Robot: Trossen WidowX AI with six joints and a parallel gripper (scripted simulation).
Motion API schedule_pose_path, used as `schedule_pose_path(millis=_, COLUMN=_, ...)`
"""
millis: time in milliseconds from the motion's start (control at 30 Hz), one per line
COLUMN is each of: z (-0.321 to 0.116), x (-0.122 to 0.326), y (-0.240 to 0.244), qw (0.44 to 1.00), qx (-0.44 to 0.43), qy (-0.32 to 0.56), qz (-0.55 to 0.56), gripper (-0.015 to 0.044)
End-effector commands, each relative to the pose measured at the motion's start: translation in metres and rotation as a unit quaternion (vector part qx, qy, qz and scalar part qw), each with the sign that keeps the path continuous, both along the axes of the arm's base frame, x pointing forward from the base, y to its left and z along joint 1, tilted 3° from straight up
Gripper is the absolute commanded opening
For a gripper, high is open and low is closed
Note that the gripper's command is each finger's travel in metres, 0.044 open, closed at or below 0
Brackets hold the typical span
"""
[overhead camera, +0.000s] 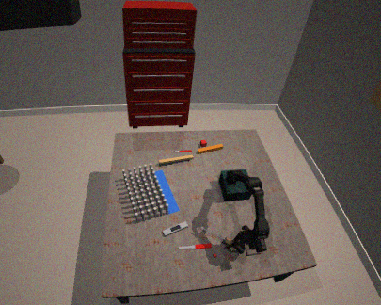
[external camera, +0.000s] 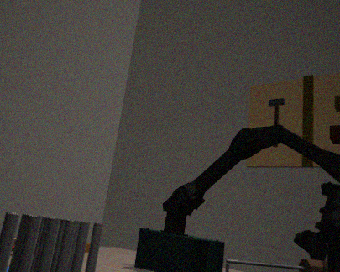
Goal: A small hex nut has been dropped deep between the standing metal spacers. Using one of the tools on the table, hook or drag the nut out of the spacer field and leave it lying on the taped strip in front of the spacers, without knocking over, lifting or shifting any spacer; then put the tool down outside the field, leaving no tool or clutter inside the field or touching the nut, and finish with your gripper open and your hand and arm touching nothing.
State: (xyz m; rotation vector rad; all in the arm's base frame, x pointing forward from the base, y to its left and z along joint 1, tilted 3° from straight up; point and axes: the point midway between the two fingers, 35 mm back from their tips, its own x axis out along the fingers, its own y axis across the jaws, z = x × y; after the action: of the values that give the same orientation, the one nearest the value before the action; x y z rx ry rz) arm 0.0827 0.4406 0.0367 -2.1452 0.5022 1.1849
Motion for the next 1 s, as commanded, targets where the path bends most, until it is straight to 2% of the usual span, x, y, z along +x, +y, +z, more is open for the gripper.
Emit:
schedule_pose_path(millis=0, z=-0.005, x=0.001, y=0.000, qw=1.000, qx=-0.002, qy=-0.003, qz=0.002, gripper=0.0000)
schedule_pose_path(millis=967, z=-0.039, x=0.001, y=-0.002, qw=1.000, qx=-0.002, qy=-0.003, qz=0.002, gripper=0.0000)
